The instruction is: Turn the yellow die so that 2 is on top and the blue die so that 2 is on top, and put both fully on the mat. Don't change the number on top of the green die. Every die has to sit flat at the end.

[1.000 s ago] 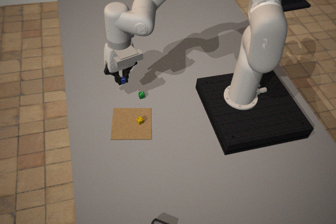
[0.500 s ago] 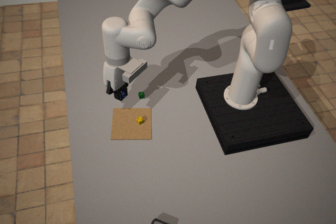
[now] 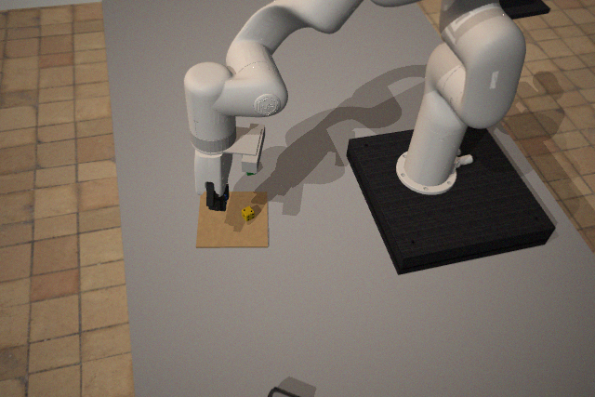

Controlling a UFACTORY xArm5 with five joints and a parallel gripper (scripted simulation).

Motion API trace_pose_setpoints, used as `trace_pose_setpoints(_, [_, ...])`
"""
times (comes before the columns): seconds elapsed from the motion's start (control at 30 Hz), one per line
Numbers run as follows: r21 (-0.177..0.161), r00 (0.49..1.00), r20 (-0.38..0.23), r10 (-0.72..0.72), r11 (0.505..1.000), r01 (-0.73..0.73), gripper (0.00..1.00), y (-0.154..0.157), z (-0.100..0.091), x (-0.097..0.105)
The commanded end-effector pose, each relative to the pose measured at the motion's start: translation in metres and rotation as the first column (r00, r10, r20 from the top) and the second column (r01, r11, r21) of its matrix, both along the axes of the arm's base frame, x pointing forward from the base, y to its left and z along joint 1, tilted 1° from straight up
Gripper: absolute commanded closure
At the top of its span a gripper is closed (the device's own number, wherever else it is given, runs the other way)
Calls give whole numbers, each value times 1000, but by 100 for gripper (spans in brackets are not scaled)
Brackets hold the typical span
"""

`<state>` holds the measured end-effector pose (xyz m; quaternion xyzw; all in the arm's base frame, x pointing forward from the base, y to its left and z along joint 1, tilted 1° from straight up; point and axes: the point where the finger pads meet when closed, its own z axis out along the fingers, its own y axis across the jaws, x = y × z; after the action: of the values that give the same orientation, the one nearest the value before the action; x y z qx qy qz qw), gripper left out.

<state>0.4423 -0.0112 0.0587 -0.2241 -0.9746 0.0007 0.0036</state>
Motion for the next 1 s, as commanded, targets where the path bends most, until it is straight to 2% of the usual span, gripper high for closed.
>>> trace_pose_setpoints(0.0, [0,985,3,172,985,-172,85,29,0,3])
trace_pose_setpoints(0.17, [1,954,2,300,954,-300,85,51,-1,2])
trace_pose_setpoints(0.37, [2,882,1,471,882,-471,85,81,-3,-2])
trace_pose_setpoints(0.47, [3,819,1,574,819,-574,85,101,-4,-5])
trace_pose_setpoints(0.53, [3,819,1,574,819,-574,85,101,-4,-5])
trace_pose_setpoints(0.6, [3,787,1,617,787,-617,85,110,-5,-7])
trace_pose_setpoints(0.8, [-1,781,9,625,781,-625,85,112,-5,-7])
trace_pose_setpoints(0.97, [-35,777,79,624,781,-624,85,111,-5,-8])
